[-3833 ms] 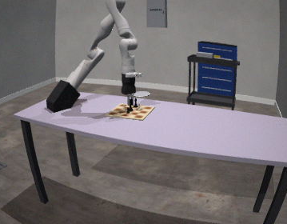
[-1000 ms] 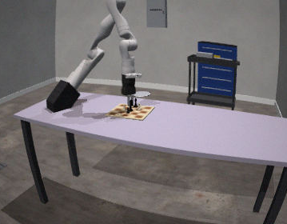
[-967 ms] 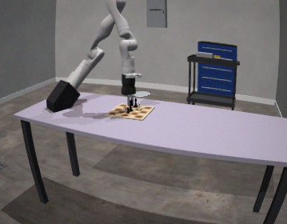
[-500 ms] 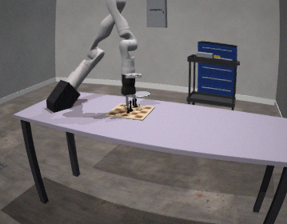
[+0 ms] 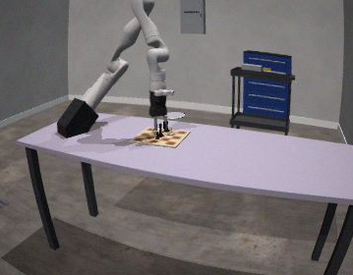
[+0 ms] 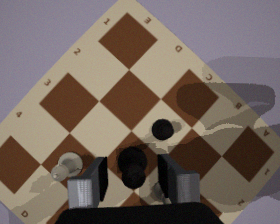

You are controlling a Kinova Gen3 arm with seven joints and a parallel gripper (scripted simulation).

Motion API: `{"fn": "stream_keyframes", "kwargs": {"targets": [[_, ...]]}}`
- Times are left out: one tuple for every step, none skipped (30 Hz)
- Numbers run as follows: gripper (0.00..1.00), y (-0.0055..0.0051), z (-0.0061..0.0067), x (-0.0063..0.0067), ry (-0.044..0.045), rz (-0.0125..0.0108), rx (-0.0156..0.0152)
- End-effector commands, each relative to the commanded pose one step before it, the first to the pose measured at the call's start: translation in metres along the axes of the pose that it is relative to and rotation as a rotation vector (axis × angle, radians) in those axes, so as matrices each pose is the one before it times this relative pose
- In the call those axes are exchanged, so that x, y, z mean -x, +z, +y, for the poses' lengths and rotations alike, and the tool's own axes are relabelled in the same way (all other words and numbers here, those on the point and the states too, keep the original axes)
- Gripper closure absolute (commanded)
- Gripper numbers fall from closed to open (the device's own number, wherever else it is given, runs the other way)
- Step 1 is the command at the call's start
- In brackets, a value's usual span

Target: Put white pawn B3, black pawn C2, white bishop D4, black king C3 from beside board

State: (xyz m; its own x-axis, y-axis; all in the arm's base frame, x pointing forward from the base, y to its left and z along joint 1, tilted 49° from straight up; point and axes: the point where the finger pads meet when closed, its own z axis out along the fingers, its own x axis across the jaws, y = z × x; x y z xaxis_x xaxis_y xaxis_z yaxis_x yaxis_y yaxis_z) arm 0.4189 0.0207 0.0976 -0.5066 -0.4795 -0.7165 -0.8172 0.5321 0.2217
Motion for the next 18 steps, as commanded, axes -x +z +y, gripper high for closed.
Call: {"fn": "stream_keyframes", "kwargs": {"targets": [[0.21, -0.0046, -0.00132, -0.00023, 0.00093, -0.00017, -0.00403], [0.21, -0.00245, -0.00001, 0.0, 0.0, -0.00001, 0.0], [0.21, 0.0, 0.0, 0.0, 0.0, 0.0, 0.0], [0.21, 0.0, 0.0, 0.0, 0.0, 0.0, 0.0], [0.21, -0.003, 0.00001, 0.0, 0.0, 0.00001, 0.0], [0.21, -0.00351, 0.0, 0.0, 0.0, 0.0, 0.0], [0.21, -0.00399, 0.0, 0.0, 0.0, 0.0, 0.0], [0.21, -0.00442, 0.0, 0.0, 0.0, 0.0, 0.0], [0.21, -0.00478, 0.0, 0.0, 0.0, 0.0, 0.0], [0.21, -0.00507, 0.0, 0.0, 0.0, 0.0, 0.0], [0.21, -0.00527, 0.0, 0.0, 0.0, 0.0, 0.0], [0.21, -0.00539, 0.0, 0.0, 0.0, 0.0, 0.0], [0.21, -0.00542, 0.0, 0.0, 0.0, 0.0, 0.0], [0.21, -0.00536, 0.0, 0.0, 0.0, 0.0, 0.0], [0.21, -0.00521, 0.0, 0.0, 0.0, 0.0, 0.0], [0.21, -0.00499, 0.0, 0.0, 0.0, 0.0, 0.0], [0.21, -0.00468, 0.0, 0.0, 0.0, 0.0, 0.0], [0.21, -0.00431, 0.0, 0.0, 0.0, 0.0, 0.0]]}}
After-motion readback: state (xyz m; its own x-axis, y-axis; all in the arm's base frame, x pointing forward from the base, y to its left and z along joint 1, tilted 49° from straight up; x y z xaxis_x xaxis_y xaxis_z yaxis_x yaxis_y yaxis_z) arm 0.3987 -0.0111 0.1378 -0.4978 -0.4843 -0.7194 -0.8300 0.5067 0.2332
